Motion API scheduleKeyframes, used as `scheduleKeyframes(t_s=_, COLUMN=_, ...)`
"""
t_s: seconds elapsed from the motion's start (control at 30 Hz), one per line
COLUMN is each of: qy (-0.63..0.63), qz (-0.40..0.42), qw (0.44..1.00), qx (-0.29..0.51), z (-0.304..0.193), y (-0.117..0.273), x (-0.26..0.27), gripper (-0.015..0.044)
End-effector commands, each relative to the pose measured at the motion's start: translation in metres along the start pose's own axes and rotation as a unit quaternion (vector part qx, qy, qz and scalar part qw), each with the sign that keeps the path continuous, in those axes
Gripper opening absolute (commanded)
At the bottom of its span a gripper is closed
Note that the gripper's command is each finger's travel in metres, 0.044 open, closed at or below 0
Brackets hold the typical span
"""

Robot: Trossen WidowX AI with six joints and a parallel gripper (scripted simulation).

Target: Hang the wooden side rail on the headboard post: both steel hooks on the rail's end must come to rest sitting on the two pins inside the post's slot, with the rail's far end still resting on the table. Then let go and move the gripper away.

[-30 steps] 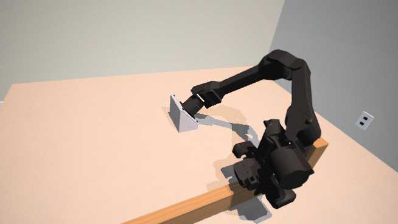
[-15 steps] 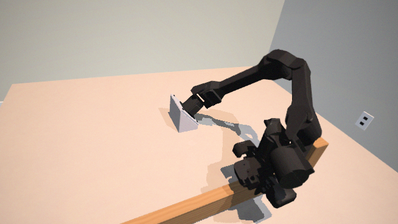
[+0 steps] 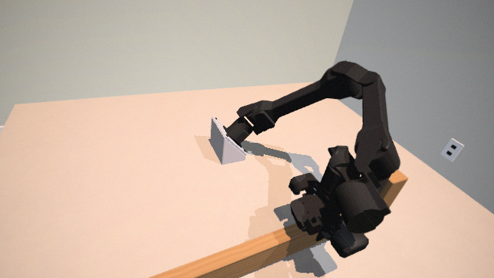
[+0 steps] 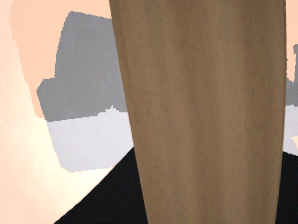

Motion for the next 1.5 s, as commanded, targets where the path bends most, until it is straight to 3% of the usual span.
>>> scheduleKeyframes(t_s=0.0, qy=0.000, qz=0.004, qw=1.000, qx=-0.006, z=0.0029, y=0.0057, x=0.0006, gripper=0.0000)
scheduleKeyframes(t_s=1.47, qy=0.000, qz=0.004, qw=1.000, qx=-0.006, z=0.0000, y=0.0074, x=0.0024, gripper=0.0000)
Point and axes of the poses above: the point midway between the two fingers, 35 mm back from their tips, its own y axis back along the fingers, its own x axis across the jaws, z = x × y, the point moved 1 cm from there along y, back along the fingers, and after that the axes turned 8 degrees about y, right-handed, at the moved point
